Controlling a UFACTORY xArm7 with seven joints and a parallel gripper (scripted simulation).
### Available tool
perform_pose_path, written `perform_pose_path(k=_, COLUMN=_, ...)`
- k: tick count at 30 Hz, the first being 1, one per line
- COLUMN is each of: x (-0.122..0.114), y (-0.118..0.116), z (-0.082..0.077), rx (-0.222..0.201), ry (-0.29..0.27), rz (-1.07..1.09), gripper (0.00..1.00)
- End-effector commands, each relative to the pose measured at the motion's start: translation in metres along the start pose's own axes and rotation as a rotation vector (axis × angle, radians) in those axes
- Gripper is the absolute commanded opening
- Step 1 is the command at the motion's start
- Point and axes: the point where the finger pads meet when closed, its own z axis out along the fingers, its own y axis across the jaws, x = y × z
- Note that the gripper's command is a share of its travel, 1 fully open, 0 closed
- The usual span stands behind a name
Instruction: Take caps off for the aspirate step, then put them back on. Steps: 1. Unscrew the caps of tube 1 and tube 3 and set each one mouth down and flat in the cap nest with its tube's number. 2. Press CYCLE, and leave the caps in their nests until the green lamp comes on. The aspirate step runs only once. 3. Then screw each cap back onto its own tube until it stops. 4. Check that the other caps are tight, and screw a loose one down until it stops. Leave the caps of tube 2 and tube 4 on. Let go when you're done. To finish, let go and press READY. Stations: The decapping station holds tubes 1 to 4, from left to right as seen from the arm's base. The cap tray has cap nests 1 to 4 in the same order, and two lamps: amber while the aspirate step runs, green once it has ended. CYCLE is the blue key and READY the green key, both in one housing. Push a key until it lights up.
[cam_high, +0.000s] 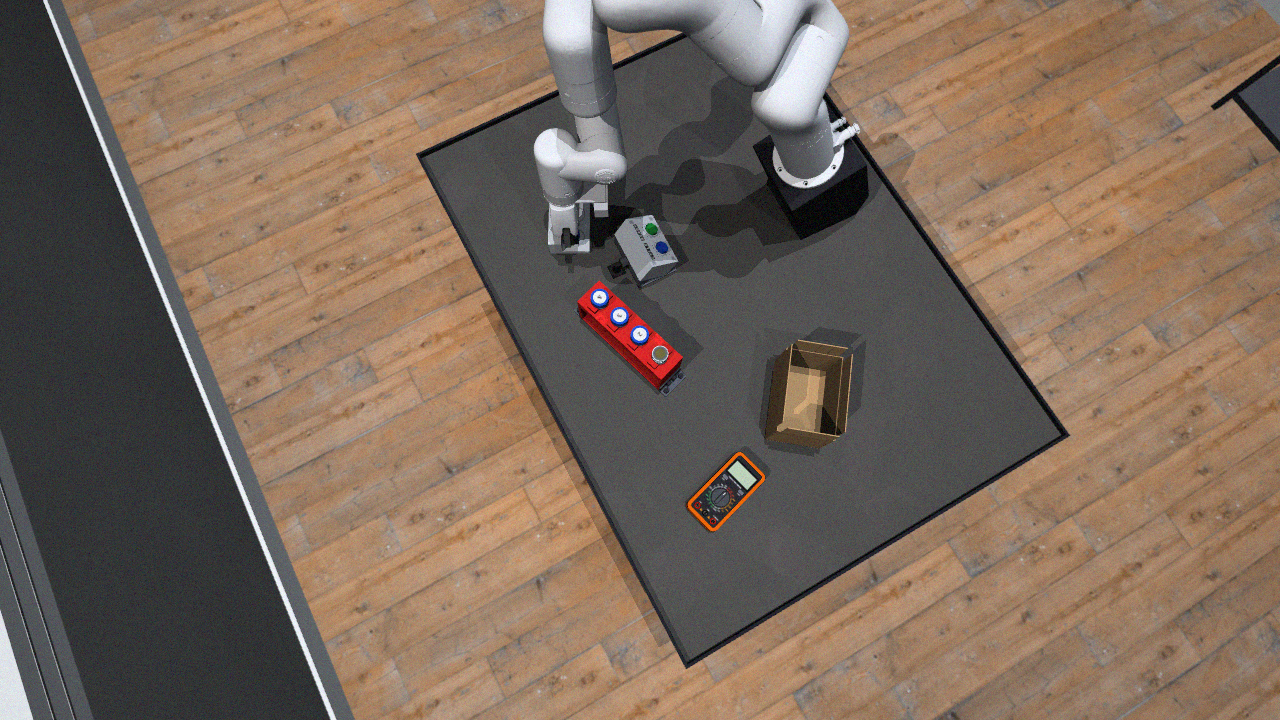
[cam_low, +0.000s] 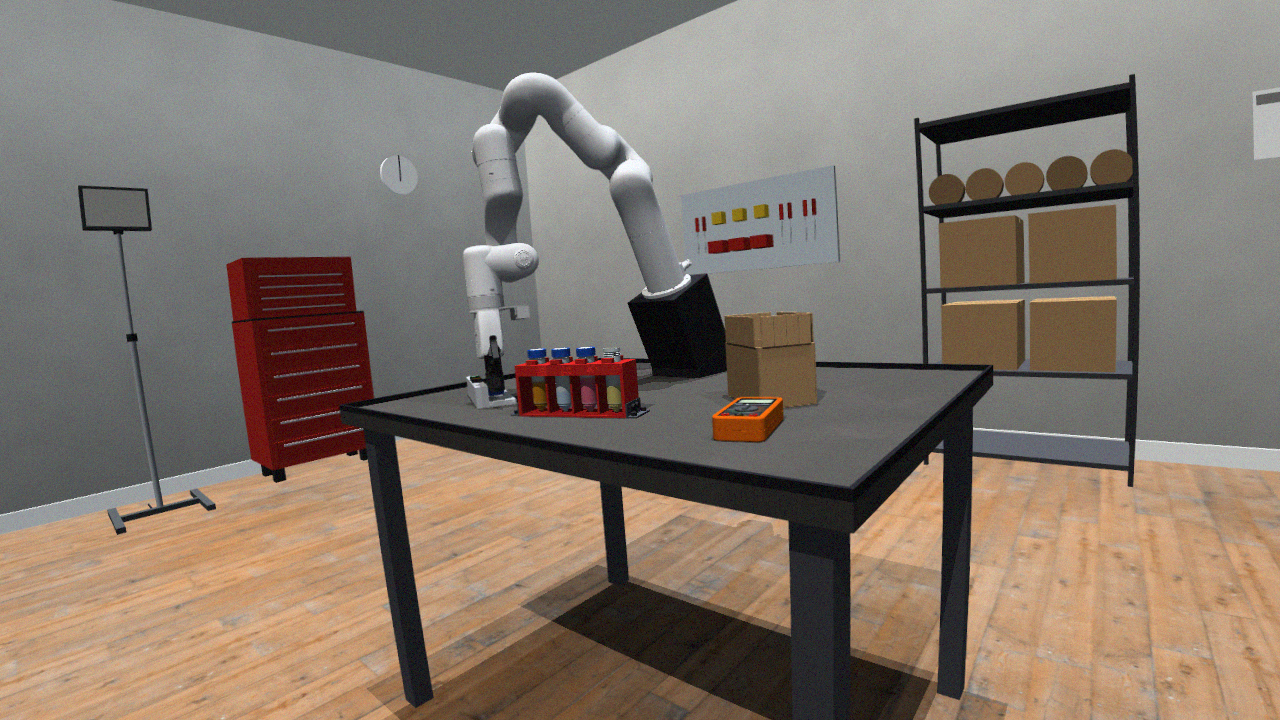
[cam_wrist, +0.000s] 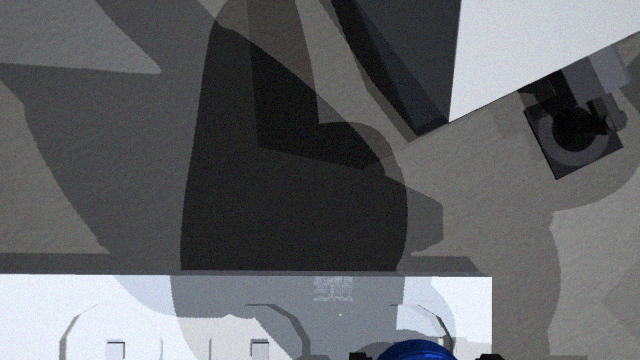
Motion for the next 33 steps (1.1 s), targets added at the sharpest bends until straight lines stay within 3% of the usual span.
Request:
perform_pose_path(k=1, x=0.0008, y=-0.0015, z=0.0026, rx=0.053, ry=-0.013, rz=0.005, gripper=0.00)
perform_pose_path(k=33, x=0.0056, y=-0.0010, z=0.0028, rx=0.053, ry=-0.013, rz=0.005, gripper=0.00)
